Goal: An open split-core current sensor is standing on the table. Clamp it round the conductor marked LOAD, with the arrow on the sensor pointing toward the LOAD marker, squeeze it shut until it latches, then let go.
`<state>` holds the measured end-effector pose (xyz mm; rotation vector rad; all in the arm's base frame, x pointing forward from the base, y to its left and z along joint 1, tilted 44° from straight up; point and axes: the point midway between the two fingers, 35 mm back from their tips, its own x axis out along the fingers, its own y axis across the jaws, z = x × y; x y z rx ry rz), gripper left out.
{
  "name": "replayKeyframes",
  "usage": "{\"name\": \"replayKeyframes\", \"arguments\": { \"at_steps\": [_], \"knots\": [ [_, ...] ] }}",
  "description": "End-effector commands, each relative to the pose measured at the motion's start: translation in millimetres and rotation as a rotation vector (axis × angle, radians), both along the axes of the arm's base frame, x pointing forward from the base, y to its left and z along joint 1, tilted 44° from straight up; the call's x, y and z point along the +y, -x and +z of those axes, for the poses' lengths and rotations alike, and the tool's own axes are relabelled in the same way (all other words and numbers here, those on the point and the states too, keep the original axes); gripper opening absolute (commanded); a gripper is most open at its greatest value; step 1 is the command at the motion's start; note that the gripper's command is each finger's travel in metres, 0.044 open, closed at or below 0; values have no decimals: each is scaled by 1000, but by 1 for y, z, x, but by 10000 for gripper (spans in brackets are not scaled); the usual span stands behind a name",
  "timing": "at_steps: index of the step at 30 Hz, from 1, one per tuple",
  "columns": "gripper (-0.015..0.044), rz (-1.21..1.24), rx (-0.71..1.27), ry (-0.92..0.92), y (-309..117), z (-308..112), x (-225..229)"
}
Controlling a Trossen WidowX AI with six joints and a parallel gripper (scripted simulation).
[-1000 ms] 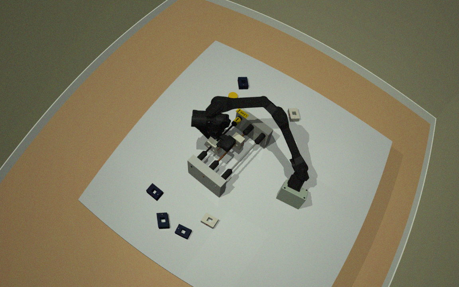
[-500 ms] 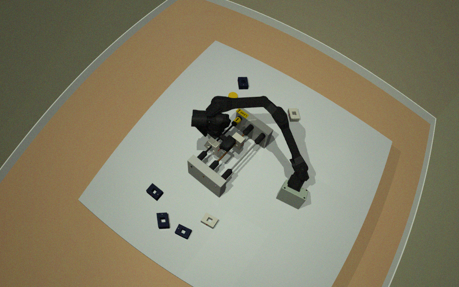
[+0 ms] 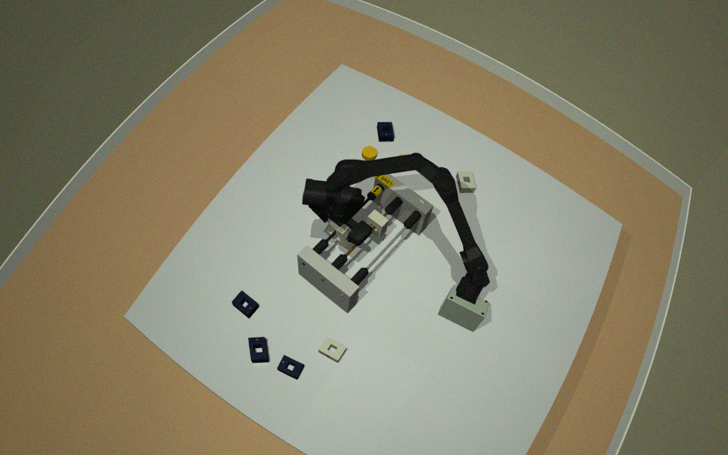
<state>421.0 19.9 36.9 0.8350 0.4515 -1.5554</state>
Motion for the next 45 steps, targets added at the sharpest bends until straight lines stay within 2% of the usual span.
{"name": "replayKeyframes", "arguments": {
  "at_steps": [1, 18, 41, 45],
  "knots": [
    [440, 2, 4, 6, 0, -5, -5],
    [440, 2, 4, 7, 0, -21, -21],
    [287, 1, 1, 1, 0, -19, -18],
    [182, 1, 1, 1, 0, -19, -18]
  ]
}}
